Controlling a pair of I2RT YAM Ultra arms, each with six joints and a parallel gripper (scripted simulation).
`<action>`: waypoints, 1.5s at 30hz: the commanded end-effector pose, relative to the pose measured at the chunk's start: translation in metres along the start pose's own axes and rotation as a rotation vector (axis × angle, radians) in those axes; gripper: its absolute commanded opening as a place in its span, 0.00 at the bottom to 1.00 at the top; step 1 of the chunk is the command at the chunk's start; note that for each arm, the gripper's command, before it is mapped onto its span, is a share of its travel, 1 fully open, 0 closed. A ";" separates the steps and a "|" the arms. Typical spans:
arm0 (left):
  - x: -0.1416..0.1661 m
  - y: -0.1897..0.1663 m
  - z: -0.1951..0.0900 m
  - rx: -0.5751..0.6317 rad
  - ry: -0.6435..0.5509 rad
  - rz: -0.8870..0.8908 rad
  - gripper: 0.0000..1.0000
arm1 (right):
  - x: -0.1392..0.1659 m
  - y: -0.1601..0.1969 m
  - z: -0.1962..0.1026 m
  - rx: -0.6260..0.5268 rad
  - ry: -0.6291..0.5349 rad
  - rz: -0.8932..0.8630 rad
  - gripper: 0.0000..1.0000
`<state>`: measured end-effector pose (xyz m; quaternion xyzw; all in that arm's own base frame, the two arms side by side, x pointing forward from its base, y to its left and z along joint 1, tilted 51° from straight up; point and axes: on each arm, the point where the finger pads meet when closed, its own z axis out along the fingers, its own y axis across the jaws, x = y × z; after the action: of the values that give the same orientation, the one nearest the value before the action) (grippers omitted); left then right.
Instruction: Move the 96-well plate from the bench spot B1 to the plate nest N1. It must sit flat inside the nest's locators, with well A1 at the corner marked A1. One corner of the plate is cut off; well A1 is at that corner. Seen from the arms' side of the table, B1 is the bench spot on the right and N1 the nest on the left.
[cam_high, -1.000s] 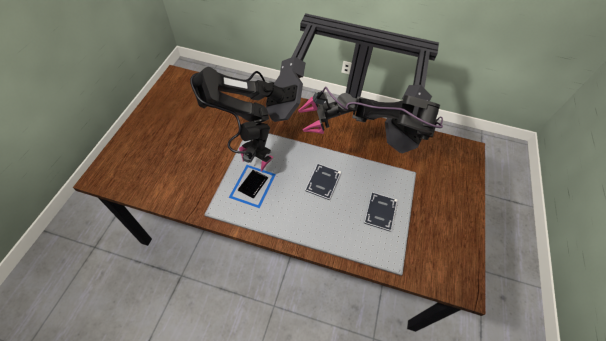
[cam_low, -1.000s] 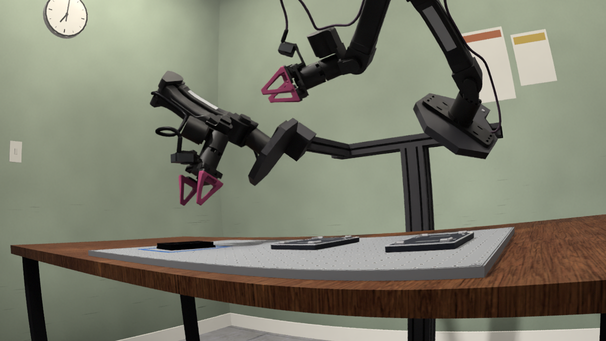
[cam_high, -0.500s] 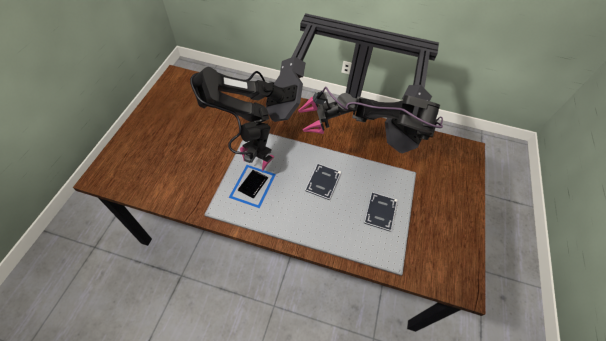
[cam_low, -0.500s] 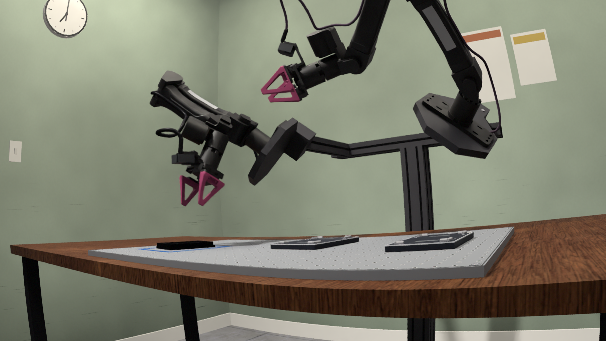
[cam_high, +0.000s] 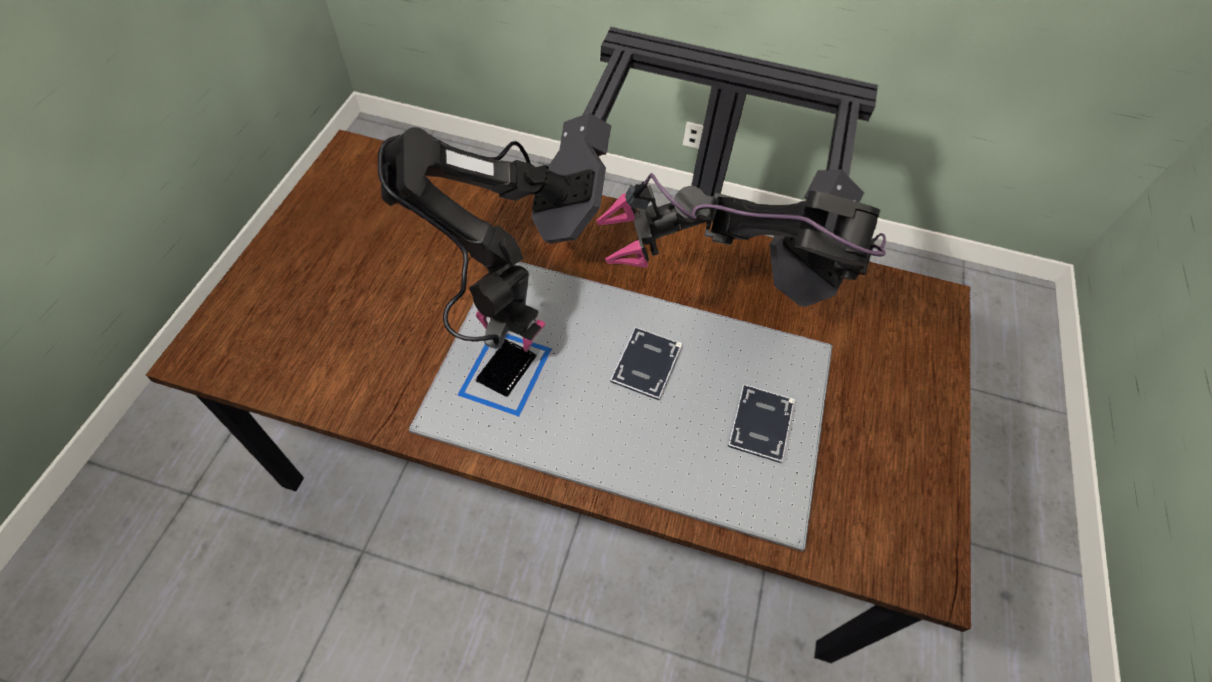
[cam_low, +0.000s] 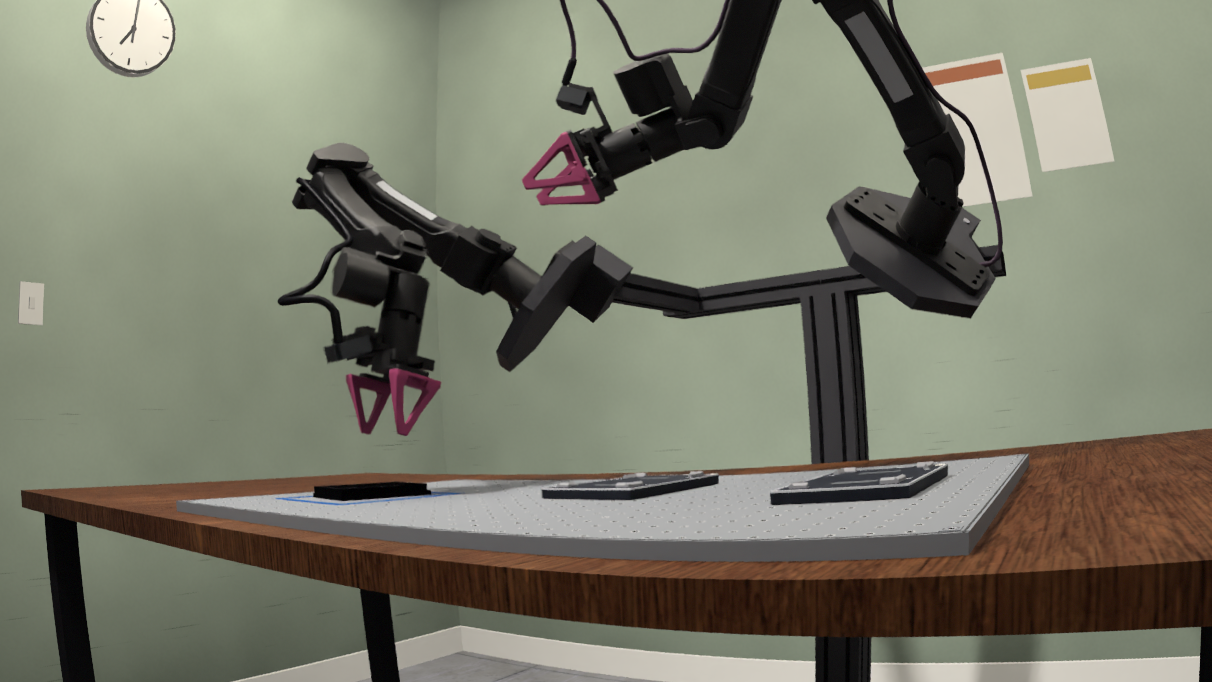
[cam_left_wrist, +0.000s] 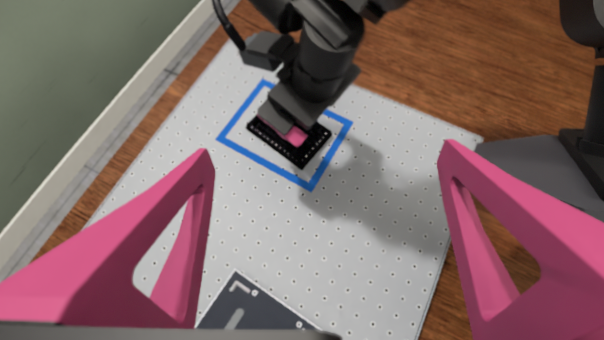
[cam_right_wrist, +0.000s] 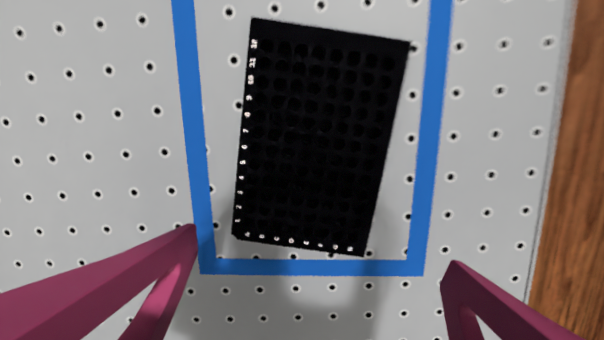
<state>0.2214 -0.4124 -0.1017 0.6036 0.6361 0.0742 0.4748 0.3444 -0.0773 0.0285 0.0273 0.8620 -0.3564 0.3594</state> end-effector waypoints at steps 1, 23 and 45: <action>-0.012 -0.002 -0.003 0.015 -0.028 -0.011 1.00 | 0.001 0.007 0.007 -0.039 0.164 -0.006 1.00; -0.012 -0.002 -0.003 0.015 -0.028 -0.011 1.00 | -0.030 0.009 0.032 -0.039 0.195 0.033 1.00; -0.012 -0.002 -0.003 0.015 -0.028 -0.011 1.00 | -0.023 0.009 0.063 -0.036 0.196 0.031 1.00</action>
<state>0.2214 -0.4124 -0.1017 0.6036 0.6361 0.0742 0.4748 0.3816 -0.1078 0.0001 0.0711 0.9034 -0.3382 0.2538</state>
